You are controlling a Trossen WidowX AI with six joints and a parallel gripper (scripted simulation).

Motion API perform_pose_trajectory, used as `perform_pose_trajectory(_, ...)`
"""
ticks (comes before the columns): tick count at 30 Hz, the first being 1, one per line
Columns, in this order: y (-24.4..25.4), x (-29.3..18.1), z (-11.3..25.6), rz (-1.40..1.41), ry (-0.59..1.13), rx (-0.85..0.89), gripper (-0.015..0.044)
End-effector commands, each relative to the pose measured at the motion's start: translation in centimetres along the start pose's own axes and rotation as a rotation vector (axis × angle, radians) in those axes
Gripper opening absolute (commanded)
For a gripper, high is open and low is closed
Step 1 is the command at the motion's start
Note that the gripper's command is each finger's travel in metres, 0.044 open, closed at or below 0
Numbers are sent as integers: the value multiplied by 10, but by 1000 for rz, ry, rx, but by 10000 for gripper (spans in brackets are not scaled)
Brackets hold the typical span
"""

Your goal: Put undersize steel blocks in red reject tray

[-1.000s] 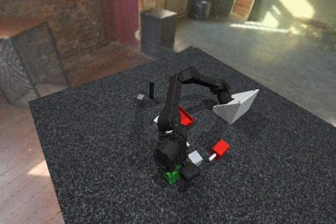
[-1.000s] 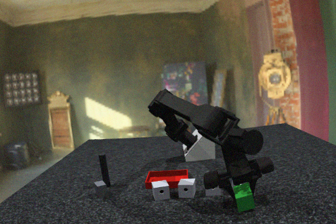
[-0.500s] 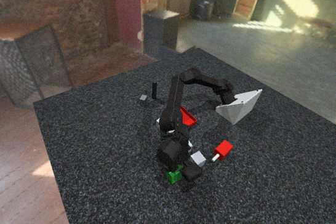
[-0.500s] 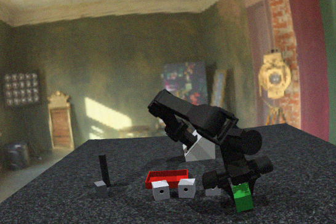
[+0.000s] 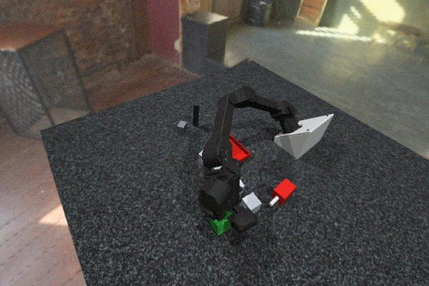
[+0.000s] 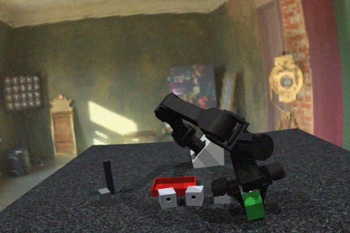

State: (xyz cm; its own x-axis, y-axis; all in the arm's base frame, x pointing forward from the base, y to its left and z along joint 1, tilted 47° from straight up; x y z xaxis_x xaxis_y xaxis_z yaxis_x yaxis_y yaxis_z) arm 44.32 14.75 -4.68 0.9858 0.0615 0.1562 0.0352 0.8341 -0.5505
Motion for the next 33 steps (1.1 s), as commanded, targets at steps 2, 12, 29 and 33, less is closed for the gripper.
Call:
perform_pose_trajectory(2,5,-2,2,6,-6,3,0)
perform_pose_trajectory(12,3,-4,2,6,-6,3,0)
perform_pose_trajectory(29,0,0,5,6,-6,3,0)
perform_pose_trajectory(33,0,1,5,6,-6,3,0)
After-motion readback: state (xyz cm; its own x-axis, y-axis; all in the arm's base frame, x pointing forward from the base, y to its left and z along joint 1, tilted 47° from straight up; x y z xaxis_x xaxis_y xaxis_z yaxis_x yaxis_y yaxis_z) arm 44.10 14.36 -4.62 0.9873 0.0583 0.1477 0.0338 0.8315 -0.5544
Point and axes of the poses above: the point midway between the two fingers, 35 mm back from their tips, its own z axis back along the fingers, its own y axis across the jaws, x = y × z, the point moved 3 cm from there along z, back along the fingers, and after that the axes turned 1 degree about -z, right-handed, at the moved point
